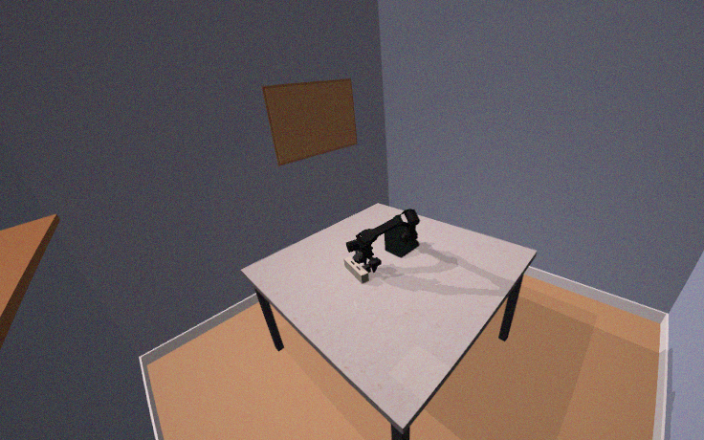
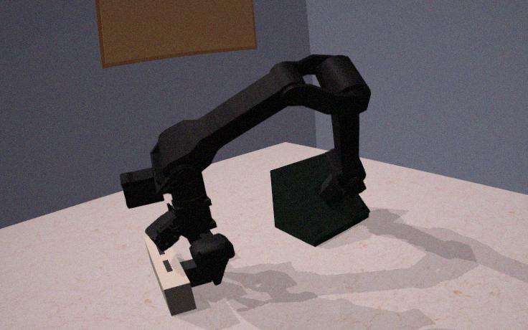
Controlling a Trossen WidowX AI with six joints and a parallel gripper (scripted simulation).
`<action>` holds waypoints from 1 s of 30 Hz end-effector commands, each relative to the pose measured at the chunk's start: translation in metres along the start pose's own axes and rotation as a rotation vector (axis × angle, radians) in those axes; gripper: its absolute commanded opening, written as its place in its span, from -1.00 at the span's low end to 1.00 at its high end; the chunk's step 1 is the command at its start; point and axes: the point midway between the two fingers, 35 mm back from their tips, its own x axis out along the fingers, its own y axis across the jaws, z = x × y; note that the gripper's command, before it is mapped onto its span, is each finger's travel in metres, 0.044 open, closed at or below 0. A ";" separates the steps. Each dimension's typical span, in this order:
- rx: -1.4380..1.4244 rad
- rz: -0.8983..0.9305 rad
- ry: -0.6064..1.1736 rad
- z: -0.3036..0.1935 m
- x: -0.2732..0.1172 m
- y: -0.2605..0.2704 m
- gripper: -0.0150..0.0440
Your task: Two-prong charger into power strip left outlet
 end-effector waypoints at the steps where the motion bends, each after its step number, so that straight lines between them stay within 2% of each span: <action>1: -0.004 0.001 0.000 -0.005 0.000 0.000 1.00; 30: -0.003 0.001 0.001 -0.036 0.003 0.000 1.00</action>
